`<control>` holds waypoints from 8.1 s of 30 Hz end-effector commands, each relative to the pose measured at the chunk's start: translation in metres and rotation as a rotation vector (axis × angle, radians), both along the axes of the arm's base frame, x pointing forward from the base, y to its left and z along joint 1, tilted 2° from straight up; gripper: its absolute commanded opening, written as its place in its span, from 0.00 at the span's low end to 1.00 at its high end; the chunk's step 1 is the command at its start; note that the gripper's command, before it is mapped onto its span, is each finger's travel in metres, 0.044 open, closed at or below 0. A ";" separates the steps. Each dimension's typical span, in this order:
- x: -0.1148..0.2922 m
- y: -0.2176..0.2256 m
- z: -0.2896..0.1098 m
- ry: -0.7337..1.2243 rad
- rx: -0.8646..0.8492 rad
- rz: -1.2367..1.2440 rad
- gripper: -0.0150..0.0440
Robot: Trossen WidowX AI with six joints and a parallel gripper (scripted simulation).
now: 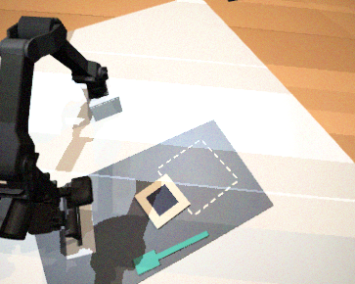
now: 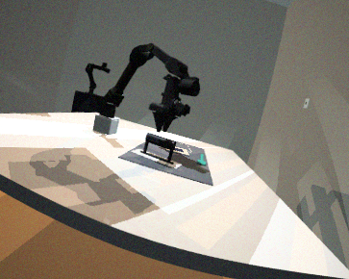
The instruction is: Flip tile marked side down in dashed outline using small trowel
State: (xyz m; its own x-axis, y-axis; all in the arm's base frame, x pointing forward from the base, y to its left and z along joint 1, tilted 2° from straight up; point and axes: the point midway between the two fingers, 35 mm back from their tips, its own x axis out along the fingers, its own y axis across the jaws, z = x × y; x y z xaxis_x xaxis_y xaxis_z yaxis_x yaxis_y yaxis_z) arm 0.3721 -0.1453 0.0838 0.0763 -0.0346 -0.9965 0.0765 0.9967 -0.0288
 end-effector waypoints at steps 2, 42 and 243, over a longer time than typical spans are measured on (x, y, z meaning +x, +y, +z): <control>0.000 0.001 -0.002 0.017 0.018 0.020 0.71; 0.003 0.000 -0.046 0.017 0.018 0.020 0.60; -0.003 0.017 -0.076 -0.531 0.824 -0.943 0.35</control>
